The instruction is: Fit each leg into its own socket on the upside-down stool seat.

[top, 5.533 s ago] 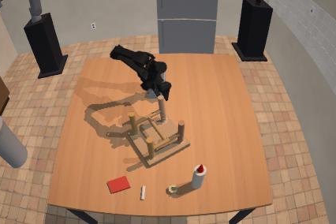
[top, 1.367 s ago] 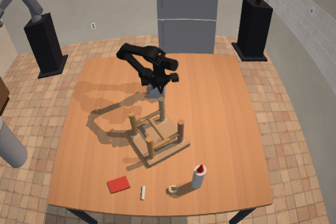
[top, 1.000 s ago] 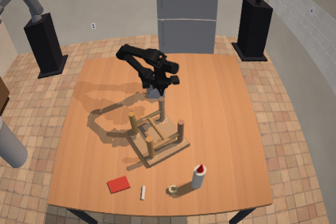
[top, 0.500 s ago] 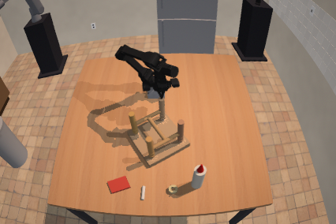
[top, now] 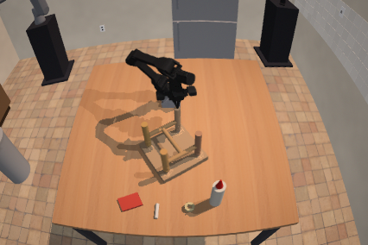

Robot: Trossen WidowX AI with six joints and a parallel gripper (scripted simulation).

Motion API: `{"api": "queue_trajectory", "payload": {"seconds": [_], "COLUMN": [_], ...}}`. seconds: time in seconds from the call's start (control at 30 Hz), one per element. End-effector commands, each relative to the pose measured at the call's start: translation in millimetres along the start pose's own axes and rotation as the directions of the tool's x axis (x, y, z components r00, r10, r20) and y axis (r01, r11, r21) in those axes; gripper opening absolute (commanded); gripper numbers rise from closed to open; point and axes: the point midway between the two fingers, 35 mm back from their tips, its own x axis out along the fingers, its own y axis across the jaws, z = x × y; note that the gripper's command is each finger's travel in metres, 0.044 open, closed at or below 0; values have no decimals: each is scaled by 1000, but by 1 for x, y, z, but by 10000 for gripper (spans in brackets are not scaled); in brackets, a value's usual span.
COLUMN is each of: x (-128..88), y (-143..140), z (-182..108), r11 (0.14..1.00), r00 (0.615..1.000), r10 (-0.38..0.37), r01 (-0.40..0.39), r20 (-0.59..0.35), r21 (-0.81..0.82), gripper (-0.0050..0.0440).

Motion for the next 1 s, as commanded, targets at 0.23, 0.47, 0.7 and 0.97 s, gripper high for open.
{"api": "queue_trajectory", "payload": {"seconds": [0.23, 0.47, 0.7, 0.97], "x": [13, 6, -2, -15], "y": [-3, -2, -1, 1], "z": [-2, 0, 2, 4], "r11": [1000, 1000, 1000, 1000], "r00": [1000, 1000, 1000, 1000], "r10": [-14, -10, -5, 1], "r01": [14, 10, 5, -1], "r20": [-1, 0, 2, 4], "r21": [2, 1, 0, -1], "gripper": [0, 0, 0, 0]}}
